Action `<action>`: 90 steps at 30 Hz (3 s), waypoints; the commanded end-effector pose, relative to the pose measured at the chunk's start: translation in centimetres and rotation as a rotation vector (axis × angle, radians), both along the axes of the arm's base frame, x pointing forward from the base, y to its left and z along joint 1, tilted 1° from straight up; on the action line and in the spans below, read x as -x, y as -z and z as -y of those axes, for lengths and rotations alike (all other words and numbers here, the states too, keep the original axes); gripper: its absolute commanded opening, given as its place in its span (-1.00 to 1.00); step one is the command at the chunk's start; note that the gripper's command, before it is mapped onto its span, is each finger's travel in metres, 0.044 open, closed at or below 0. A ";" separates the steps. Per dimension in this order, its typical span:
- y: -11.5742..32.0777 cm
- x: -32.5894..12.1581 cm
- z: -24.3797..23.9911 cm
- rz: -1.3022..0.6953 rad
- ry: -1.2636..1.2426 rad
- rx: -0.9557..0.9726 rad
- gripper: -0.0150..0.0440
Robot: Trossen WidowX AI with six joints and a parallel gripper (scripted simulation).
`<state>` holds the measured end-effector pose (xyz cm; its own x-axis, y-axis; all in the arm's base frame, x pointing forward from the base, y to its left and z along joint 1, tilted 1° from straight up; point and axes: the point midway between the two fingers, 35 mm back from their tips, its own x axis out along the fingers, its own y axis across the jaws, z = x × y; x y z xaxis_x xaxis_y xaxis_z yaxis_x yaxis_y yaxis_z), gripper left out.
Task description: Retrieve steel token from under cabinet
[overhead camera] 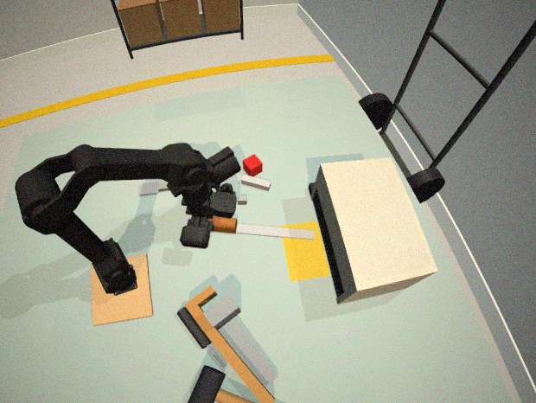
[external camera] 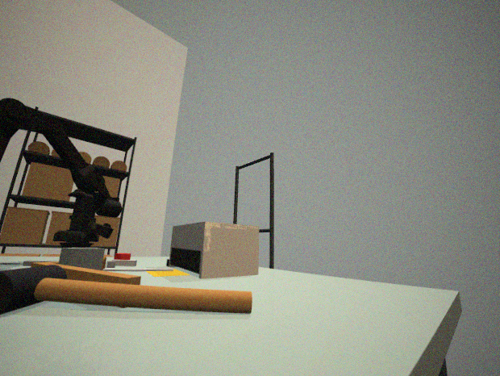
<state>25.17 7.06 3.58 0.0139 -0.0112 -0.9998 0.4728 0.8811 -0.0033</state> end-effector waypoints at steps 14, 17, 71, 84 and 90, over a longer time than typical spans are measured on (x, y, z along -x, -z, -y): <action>-0.2 0.2 -0.7 -0.004 0.001 0.002 -0.14; -0.2 0.2 -0.7 -0.004 0.001 0.002 0.13; -0.1 -1.3 0.1 0.000 0.005 0.001 -0.49; -0.2 -3.1 1.0 0.001 0.006 0.001 -0.49; -0.2 -3.9 1.4 0.002 0.006 0.001 -0.49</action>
